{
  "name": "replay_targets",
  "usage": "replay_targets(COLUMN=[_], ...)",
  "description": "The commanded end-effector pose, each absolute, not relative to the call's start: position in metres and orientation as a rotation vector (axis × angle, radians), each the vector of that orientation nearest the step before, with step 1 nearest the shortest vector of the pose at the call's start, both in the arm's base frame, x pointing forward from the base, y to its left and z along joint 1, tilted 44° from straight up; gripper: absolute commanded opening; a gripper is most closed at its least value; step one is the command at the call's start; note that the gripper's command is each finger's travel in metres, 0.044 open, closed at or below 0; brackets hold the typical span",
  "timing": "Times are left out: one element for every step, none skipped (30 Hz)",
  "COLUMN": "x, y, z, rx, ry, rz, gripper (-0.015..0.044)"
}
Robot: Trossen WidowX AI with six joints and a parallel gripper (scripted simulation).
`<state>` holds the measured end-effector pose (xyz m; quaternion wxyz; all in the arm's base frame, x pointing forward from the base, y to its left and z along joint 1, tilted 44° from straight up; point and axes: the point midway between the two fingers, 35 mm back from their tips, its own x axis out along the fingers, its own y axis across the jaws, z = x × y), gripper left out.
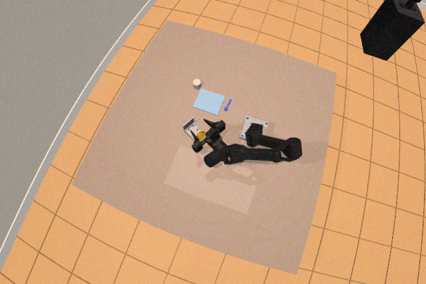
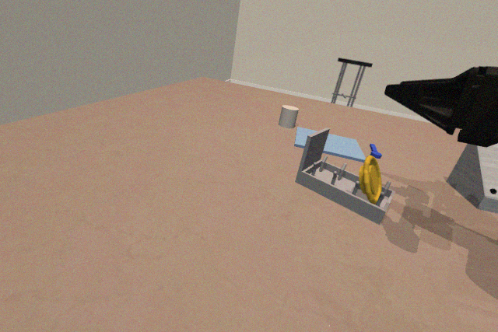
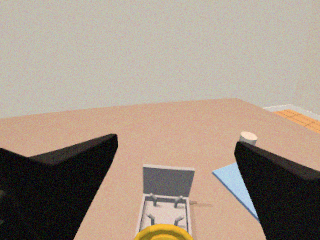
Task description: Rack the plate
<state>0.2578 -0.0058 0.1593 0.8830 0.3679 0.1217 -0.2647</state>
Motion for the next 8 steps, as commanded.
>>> replay_targets(x=[0.261, 0.261, 0.262, 0.263, 0.264, 0.264, 0.265, 0.265], y=[-0.012, -0.014, -0.016, -0.019, -0.021, -0.023, -0.026, -0.028], z=[0.157, 0.155, 0.153, 0.151, 0.149, 0.147, 0.145, 0.143], rx=[0.701, 0.677, 0.654, 0.631, 0.609, 0.587, 0.564, 0.542], ry=[0.312, 0.337, 0.362, 0.387, 0.413, 0.438, 0.466, 0.495], rz=[-0.567, -0.574, -0.580, -0.586, -0.592, -0.597, -0.602, -0.606], gripper=[0.0400, 0.0400, 0.0400, 0.0400, 0.0400, 0.0400, 0.0400, 0.0400])
